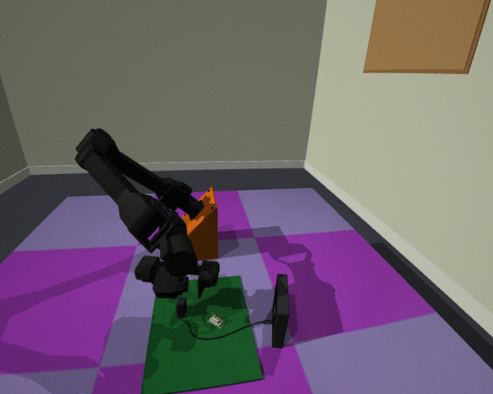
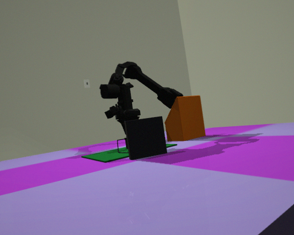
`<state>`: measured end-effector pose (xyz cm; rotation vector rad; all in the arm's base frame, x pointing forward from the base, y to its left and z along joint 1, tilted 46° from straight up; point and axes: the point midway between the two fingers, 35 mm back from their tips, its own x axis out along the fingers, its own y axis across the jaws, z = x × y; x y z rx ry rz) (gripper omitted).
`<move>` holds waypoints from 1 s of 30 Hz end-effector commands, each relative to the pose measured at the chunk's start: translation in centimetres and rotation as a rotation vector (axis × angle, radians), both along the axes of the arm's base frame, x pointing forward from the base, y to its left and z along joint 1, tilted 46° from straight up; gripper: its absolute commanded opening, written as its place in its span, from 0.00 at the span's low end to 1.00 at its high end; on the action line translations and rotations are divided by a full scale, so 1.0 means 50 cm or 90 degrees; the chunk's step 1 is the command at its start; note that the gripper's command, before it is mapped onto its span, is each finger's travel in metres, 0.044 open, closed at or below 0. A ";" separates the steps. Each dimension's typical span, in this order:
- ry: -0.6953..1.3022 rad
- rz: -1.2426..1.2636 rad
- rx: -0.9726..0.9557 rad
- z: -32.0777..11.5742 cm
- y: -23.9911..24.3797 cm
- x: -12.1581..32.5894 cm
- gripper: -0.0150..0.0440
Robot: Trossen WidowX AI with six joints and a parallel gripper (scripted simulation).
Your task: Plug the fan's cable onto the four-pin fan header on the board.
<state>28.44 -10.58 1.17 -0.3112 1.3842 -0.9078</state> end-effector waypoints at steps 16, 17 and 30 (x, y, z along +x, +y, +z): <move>0.007 0.000 -0.003 -0.045 -0.046 -0.010 1.00; 0.007 0.000 -0.003 -0.047 -0.049 -0.010 1.00; 0.007 0.000 -0.004 -0.066 -0.069 -0.014 1.00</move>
